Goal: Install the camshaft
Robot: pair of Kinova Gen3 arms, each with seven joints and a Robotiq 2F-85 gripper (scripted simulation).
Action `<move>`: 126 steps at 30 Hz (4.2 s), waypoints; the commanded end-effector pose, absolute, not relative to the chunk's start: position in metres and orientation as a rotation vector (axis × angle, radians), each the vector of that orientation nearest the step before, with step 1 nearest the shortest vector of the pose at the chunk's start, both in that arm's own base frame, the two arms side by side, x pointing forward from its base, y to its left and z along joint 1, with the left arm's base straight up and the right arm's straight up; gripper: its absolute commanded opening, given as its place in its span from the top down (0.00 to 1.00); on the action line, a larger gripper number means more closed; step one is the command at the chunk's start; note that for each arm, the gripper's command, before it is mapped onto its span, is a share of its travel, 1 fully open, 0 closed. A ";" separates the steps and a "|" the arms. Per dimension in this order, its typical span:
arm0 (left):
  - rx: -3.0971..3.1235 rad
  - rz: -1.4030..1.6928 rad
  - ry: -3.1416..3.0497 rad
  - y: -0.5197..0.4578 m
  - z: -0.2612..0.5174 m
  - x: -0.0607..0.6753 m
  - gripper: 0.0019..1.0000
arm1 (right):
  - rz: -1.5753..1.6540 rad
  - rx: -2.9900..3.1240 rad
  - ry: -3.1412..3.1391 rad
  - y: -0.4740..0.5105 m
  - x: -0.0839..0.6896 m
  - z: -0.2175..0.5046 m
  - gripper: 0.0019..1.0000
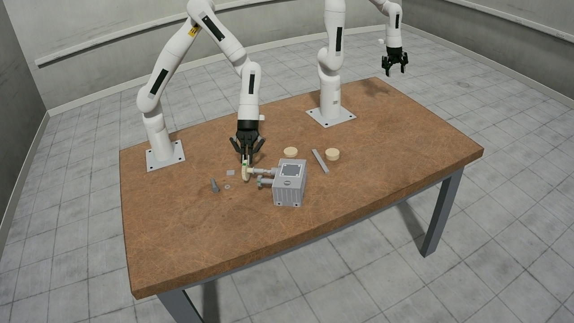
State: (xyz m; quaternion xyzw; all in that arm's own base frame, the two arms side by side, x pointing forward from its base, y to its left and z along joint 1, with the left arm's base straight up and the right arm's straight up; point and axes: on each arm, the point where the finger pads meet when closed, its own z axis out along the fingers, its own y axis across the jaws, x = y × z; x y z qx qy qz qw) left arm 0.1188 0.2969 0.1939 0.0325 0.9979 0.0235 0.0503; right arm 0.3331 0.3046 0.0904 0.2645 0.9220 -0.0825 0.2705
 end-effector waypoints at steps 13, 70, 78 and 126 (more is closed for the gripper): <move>0.099 0.074 3.038 0.297 0.194 0.119 0.00 | -0.231 0.701 2.483 0.305 0.335 0.093 0.83; 0.099 0.074 3.038 0.297 0.194 0.119 0.00 | -0.232 0.698 2.483 0.315 0.342 0.093 0.83; 0.099 0.074 3.038 0.297 0.194 0.119 0.00 | -0.232 0.698 2.483 0.315 0.342 0.093 0.83; 0.099 0.074 3.038 0.297 0.194 0.119 0.00 | -0.235 0.702 2.483 0.314 0.341 0.092 0.83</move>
